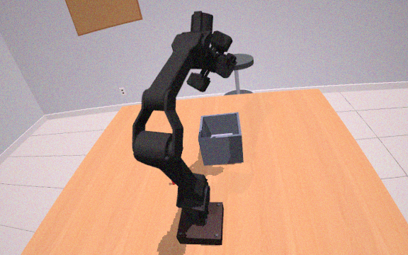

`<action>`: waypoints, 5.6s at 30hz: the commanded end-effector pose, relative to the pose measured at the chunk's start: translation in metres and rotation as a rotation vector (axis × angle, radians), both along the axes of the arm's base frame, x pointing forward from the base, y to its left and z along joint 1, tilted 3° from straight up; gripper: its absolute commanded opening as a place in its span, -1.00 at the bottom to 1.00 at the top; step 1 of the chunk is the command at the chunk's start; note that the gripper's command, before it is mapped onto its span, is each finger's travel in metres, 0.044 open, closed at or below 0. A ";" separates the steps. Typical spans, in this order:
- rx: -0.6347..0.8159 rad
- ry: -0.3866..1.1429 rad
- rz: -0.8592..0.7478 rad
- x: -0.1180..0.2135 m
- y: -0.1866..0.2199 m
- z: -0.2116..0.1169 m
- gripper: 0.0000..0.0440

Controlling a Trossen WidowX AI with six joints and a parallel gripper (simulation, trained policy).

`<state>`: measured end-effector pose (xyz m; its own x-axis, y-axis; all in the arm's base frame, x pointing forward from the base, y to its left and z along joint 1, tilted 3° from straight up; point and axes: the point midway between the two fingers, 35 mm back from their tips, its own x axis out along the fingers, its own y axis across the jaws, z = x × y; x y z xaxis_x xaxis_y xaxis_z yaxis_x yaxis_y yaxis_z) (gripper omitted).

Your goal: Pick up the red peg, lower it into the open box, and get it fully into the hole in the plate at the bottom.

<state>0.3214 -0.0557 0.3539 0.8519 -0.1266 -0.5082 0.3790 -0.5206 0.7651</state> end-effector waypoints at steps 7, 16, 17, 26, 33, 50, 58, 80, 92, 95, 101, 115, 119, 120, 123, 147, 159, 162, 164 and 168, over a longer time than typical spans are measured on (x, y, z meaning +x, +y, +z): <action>0.098 0.126 0.175 -0.011 0.061 -0.036 0.99; 0.150 0.300 0.332 -0.032 0.111 -0.078 0.97; 0.153 0.322 0.348 -0.035 0.116 -0.082 0.97; 0.156 0.531 0.487 -0.066 0.153 -0.126 0.96; 0.121 0.686 0.583 -0.092 0.173 -0.157 0.97; -0.023 0.990 0.744 -0.141 0.184 -0.222 1.00; -0.074 1.083 0.785 -0.154 0.178 -0.255 1.00; -0.126 1.139 0.795 -0.162 0.169 -0.323 0.61; -0.137 1.113 0.858 -0.153 0.178 -0.343 -0.80; -0.134 1.099 0.872 -0.151 0.180 -0.344 -1.00; -0.101 1.047 0.864 -0.144 0.184 -0.331 -1.00; -0.057 0.902 0.874 -0.128 0.192 -0.288 -1.00; -0.062 0.853 0.882 -0.121 0.192 -0.271 -1.00; -0.065 0.841 0.884 -0.119 0.191 -0.266 -1.00; -0.077 0.806 0.888 -0.114 0.189 -0.253 -1.00; -0.279 0.677 0.802 -0.079 0.121 -0.171 -1.00; -0.318 0.739 0.747 -0.067 0.083 -0.171 -1.00; -0.320 0.753 0.738 -0.064 0.075 -0.172 -1.00; -0.320 0.762 0.733 -0.061 0.070 -0.173 -1.00; -0.319 0.779 0.726 -0.056 0.060 -0.175 -1.00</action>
